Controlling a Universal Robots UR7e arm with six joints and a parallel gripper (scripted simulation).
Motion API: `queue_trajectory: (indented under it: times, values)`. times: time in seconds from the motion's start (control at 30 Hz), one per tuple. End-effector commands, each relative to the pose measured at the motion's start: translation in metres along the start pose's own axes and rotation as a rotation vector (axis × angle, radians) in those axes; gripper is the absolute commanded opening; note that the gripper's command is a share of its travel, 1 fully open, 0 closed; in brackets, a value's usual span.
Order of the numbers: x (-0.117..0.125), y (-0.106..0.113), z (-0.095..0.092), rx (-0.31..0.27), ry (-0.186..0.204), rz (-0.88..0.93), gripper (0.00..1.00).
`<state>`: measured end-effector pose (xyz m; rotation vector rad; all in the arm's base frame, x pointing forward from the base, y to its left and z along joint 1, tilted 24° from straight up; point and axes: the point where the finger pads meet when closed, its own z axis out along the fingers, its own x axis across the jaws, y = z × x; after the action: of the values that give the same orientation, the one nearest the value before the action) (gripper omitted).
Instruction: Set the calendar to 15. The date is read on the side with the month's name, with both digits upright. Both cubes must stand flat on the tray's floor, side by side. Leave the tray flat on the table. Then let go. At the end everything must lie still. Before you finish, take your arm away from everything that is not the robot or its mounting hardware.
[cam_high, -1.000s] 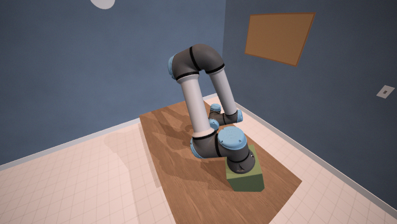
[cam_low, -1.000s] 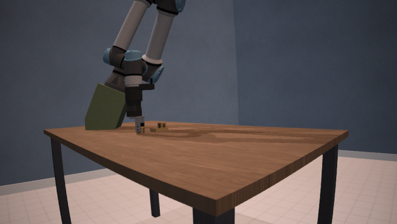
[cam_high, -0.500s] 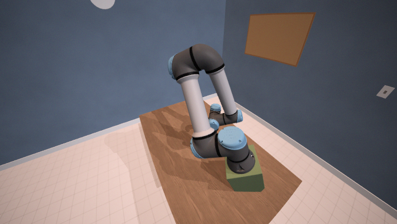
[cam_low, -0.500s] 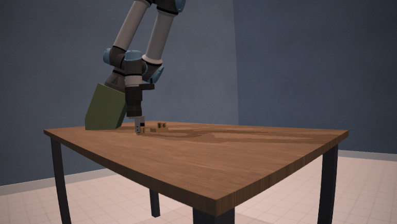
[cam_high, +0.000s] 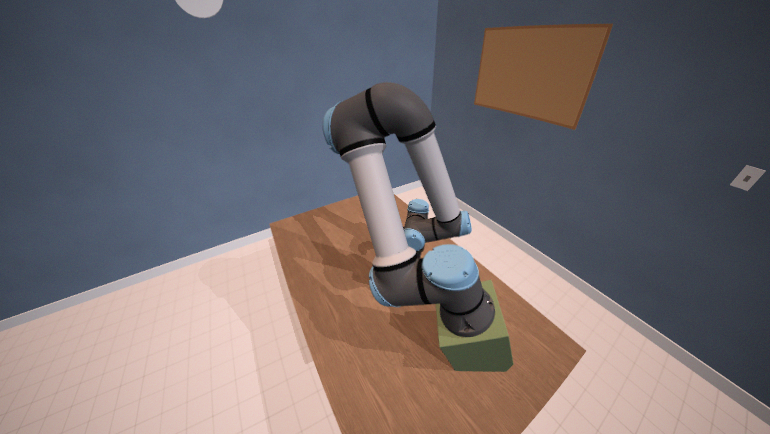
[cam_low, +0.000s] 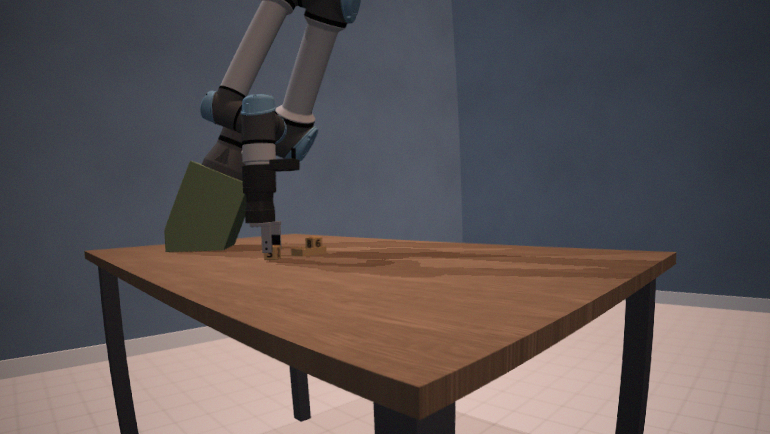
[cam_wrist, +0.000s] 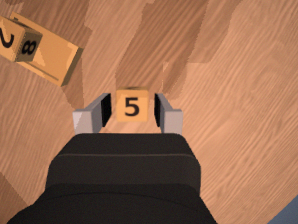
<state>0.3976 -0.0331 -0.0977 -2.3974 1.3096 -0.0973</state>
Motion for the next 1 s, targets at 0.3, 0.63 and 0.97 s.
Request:
queue_trajectory:
  times: [0.3,0.63,0.97]
  values:
    - [0.000,0.000,-0.033,0.000,0.002,0.000,0.87]
    - [0.000,0.000,-0.057,0.000,0.002,0.000,0.87]
    - [0.000,0.000,-0.076,0.000,0.002,0.000,0.87]
